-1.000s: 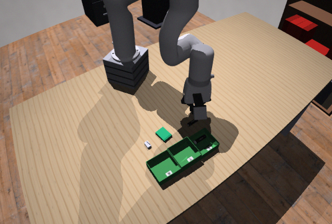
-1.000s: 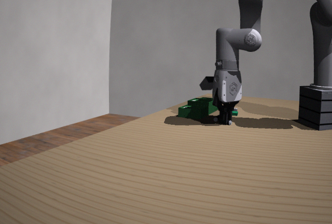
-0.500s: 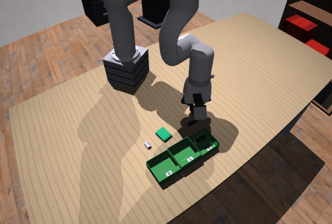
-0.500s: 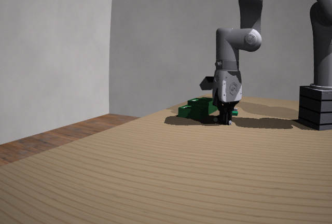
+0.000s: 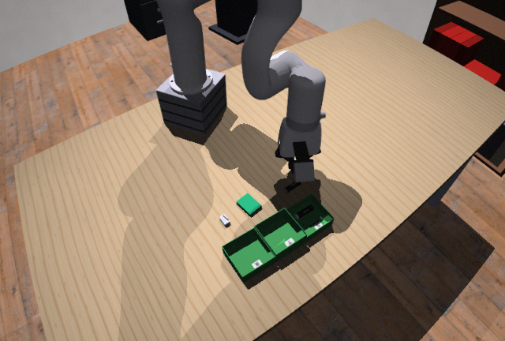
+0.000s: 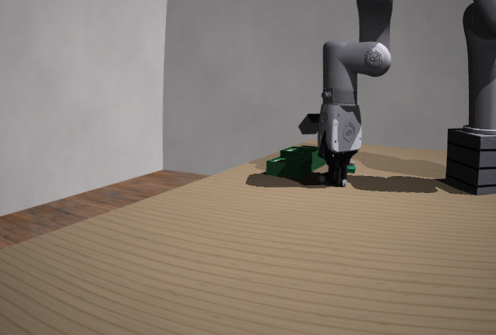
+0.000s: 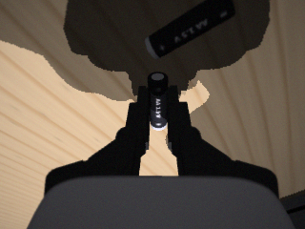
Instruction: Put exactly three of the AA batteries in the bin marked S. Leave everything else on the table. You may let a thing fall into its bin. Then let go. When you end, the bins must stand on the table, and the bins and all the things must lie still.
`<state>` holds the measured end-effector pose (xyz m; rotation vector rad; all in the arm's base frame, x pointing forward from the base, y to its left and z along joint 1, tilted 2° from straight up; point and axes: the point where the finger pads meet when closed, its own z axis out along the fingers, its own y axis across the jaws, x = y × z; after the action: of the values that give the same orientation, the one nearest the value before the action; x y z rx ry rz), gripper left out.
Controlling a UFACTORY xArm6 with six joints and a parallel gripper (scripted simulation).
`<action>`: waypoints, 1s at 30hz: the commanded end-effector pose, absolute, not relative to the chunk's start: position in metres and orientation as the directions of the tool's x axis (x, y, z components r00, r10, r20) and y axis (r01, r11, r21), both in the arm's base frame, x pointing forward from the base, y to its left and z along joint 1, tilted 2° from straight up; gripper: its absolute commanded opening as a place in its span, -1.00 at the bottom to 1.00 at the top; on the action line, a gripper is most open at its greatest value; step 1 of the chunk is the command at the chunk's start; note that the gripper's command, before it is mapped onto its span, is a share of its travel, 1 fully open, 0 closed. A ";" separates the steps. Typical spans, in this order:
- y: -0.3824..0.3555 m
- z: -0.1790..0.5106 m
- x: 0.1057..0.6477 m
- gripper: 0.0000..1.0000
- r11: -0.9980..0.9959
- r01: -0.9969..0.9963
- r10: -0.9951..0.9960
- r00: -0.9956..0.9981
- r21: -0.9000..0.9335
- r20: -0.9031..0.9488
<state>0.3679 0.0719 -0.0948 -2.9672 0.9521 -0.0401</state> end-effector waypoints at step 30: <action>0.071 -0.036 0.368 -1.00 -0.813 -0.581 -0.582 0.813 -0.035 0.021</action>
<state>0.3665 0.0710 -0.0368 -2.9668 0.9522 -0.0424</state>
